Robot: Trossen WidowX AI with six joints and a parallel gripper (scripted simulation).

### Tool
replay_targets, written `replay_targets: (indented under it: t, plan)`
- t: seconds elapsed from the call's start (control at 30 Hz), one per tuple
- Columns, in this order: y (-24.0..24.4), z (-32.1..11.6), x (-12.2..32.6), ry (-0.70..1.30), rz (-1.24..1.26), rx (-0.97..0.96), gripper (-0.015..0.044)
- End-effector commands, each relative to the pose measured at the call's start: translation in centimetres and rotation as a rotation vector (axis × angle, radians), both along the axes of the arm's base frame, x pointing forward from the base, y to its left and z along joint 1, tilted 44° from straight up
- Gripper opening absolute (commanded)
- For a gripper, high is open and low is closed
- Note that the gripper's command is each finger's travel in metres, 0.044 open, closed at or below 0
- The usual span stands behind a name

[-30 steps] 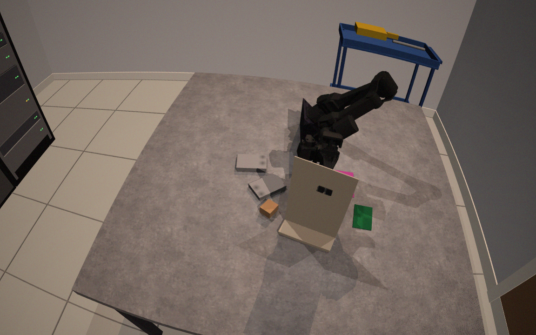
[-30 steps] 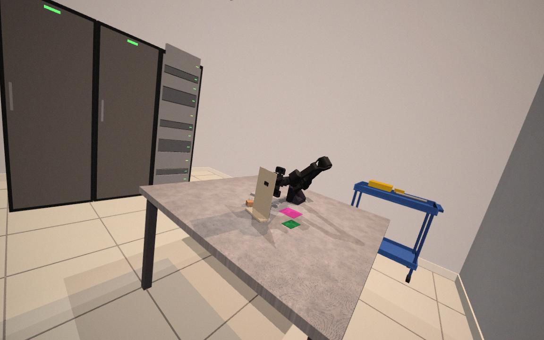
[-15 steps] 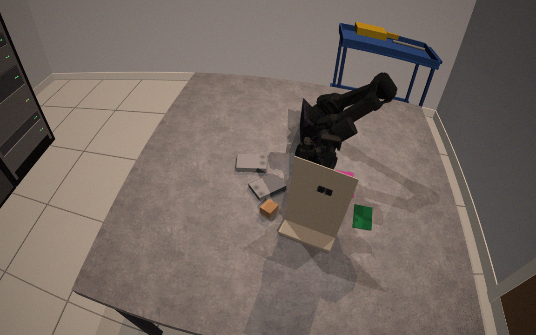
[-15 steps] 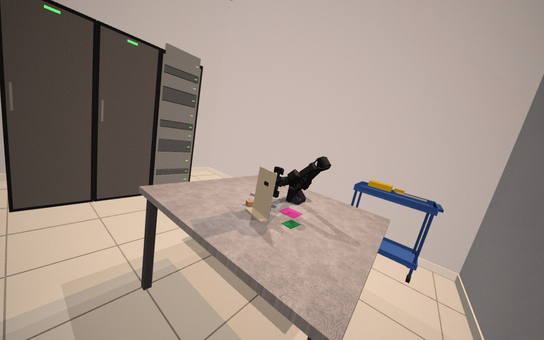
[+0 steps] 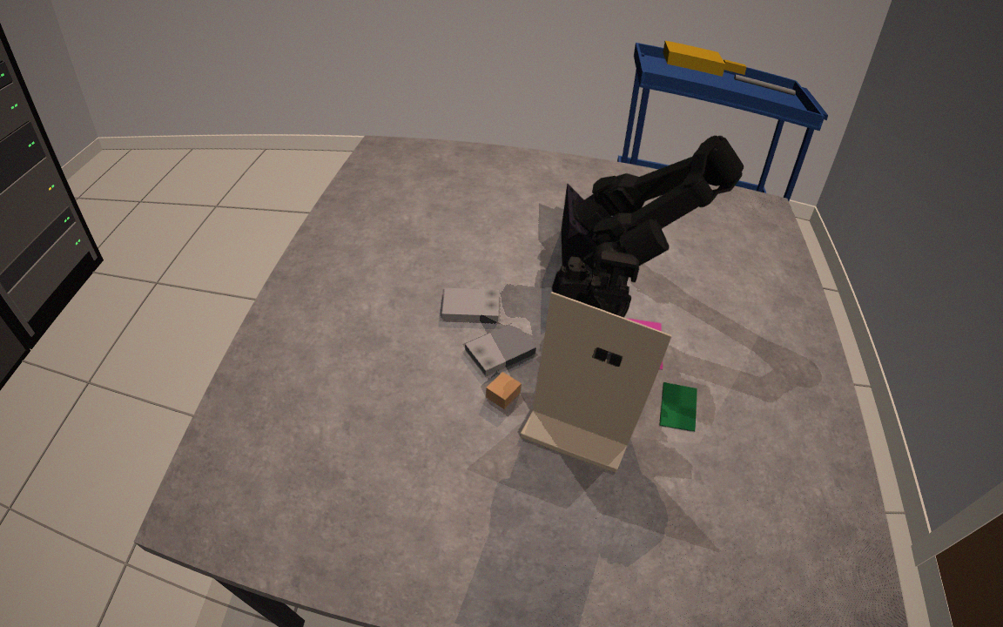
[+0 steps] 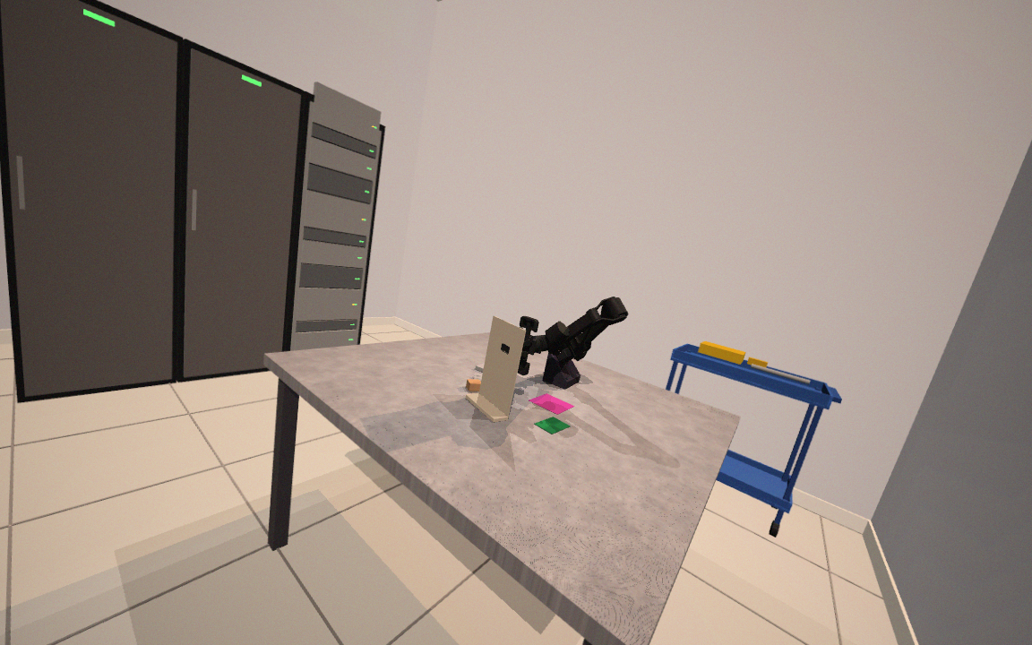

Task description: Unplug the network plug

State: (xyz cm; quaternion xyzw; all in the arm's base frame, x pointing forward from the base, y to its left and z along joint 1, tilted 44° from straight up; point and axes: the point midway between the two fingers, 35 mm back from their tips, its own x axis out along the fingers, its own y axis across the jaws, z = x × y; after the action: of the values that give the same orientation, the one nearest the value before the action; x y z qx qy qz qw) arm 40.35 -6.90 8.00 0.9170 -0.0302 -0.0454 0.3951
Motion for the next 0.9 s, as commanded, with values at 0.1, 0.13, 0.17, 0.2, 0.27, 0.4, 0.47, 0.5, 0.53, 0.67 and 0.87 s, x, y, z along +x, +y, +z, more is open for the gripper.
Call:
replay_targets:
  t: [0.1,0.13,0.17,0.2,0.27,0.4,0.47,0.5,0.53,0.67,0.87]
  plan:
    - [0.2,0.1,-0.5,0.000,0.002,0.004,0.0000]
    - [0.2,0.1,-0.6,0.000,0.002,0.004,0.0000]
    - [0.2,0.1,-0.6,0.000,0.002,0.004,0.0000]
    - [0.2,0.1,-0.7,0.000,0.002,0.004,0.0000]
    - [0.3,0.2,-0.8,0.000,0.002,0.004,0.0000]
    - [0.3,0.2,-1.0,0.000,0.002,0.004,0.0000]
    - [0.3,0.2,-1.1,0.000,0.002,0.004,0.0000]
    - [0.4,0.2,-1.2,0.000,0.002,0.004,0.0000]
    - [0.4,0.3,-1.2,0.000,0.002,0.004,0.0000]
    - [0.4,0.3,-1.4,0.000,0.002,0.004,0.0000]
    - [0.5,0.4,-1.8,0.001,0.002,0.004,0.0000]
